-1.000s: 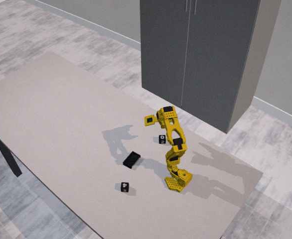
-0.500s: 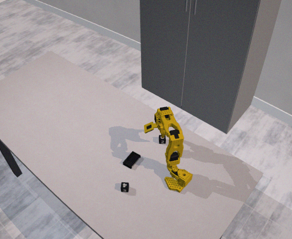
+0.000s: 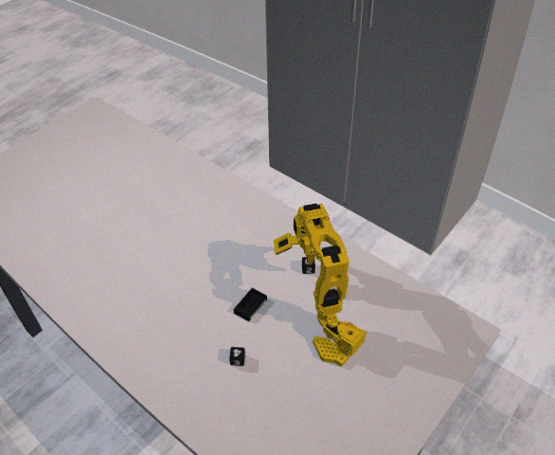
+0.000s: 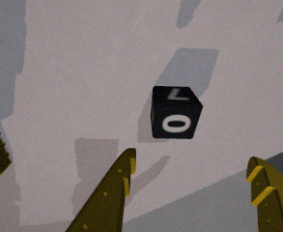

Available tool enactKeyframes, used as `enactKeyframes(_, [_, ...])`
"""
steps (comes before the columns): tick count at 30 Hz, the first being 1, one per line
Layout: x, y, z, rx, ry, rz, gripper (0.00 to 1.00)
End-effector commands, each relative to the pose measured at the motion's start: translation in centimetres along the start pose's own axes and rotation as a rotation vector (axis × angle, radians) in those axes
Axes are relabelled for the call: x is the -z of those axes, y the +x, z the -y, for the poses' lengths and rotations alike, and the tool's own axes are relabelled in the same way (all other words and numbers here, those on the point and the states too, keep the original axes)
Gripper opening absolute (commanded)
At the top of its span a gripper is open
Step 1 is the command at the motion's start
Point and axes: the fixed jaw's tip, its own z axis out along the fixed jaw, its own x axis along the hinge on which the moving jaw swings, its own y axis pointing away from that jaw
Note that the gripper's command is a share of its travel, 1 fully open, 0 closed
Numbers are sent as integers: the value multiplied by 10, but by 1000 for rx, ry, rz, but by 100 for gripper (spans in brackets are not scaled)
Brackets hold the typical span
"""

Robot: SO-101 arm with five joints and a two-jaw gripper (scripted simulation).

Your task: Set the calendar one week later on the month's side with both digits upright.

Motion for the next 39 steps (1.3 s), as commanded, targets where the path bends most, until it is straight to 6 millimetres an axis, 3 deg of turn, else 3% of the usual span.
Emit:
enactKeyframes(1, [3, 0, 3, 4, 25, 6, 35])
enactKeyframes(39, [-10, 2, 3, -9, -1, 1, 35])
